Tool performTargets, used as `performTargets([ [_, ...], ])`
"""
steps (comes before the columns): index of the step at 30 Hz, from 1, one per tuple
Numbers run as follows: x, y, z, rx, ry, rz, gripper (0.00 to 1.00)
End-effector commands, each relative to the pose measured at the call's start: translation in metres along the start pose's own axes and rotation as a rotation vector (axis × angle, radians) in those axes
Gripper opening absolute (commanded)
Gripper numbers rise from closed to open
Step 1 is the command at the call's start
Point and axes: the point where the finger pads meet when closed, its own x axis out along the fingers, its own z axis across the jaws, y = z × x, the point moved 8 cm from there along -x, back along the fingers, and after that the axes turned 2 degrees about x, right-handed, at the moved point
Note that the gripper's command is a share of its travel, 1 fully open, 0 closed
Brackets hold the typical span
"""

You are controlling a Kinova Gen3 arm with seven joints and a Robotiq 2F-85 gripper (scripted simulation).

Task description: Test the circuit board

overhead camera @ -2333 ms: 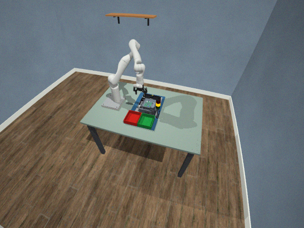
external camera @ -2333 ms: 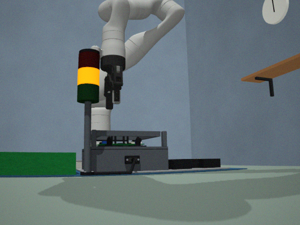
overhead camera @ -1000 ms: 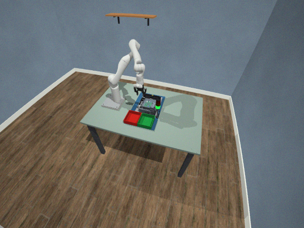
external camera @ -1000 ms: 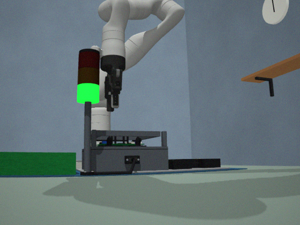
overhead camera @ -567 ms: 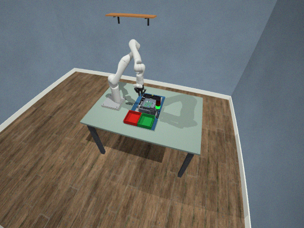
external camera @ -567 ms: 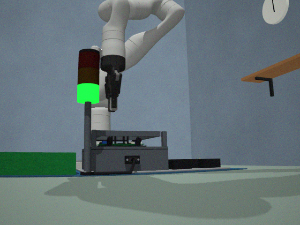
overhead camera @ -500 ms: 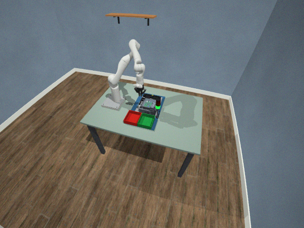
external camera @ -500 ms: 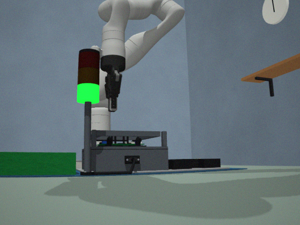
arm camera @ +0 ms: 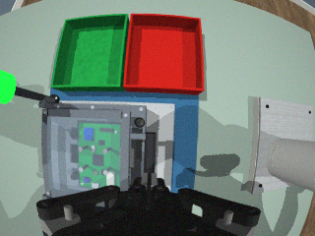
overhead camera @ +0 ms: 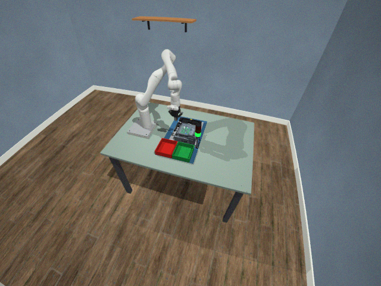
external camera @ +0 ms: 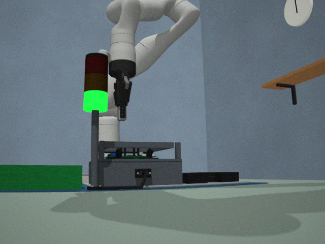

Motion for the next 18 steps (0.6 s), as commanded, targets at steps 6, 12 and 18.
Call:
performTargets([
  [6, -0.003, 0.0, 0.0, 0.0, 0.001, 0.0, 0.0],
  [12, -0.01, 0.0, 0.0, 0.0, 0.001, 0.0, 0.0],
  [18, -0.018, 0.0, 0.0, 0.0, 0.001, 0.0, 0.0],
])
